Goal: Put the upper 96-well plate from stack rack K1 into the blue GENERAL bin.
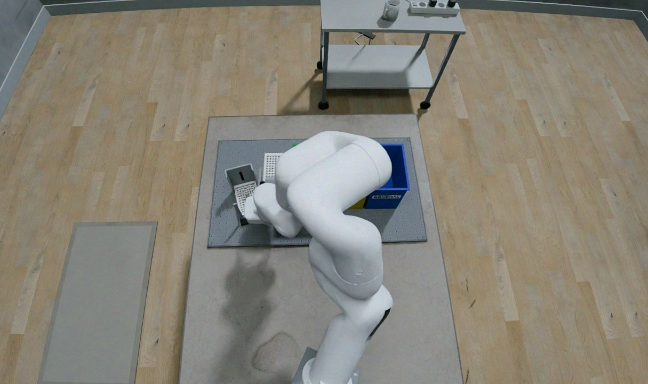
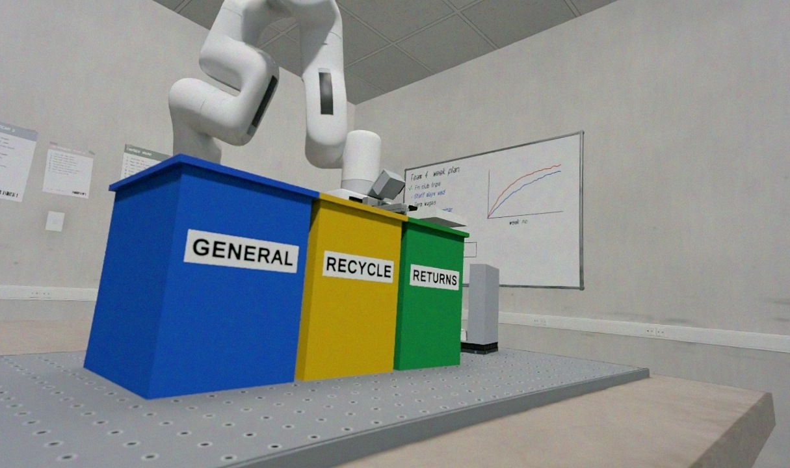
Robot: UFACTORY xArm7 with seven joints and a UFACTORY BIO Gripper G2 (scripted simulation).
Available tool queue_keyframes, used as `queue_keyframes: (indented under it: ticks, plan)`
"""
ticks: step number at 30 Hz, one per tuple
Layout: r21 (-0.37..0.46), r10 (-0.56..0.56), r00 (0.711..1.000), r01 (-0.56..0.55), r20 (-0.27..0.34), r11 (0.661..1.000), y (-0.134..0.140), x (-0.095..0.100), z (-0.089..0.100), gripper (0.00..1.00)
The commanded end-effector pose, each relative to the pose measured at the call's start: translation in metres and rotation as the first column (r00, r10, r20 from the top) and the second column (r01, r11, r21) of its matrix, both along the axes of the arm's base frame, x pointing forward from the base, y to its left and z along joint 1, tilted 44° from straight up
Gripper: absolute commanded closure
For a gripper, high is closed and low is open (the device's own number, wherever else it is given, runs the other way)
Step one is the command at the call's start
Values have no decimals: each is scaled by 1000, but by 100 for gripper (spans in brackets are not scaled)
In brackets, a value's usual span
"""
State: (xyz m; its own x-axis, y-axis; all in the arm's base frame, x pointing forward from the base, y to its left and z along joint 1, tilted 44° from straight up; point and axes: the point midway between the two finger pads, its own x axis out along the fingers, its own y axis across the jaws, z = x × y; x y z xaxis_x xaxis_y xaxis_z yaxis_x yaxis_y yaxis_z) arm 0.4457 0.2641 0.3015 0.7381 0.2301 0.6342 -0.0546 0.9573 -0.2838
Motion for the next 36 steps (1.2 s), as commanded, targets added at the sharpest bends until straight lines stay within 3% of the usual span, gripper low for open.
queue_keyframes:
  ticks: [1, 36]
  plan:
    - [0, 3, 1000, -3, 0, 1000, -12, 1, 5, 100]
    - [0, 2, 1000, -2, 0, 1000, -109, 17, 38, 100]
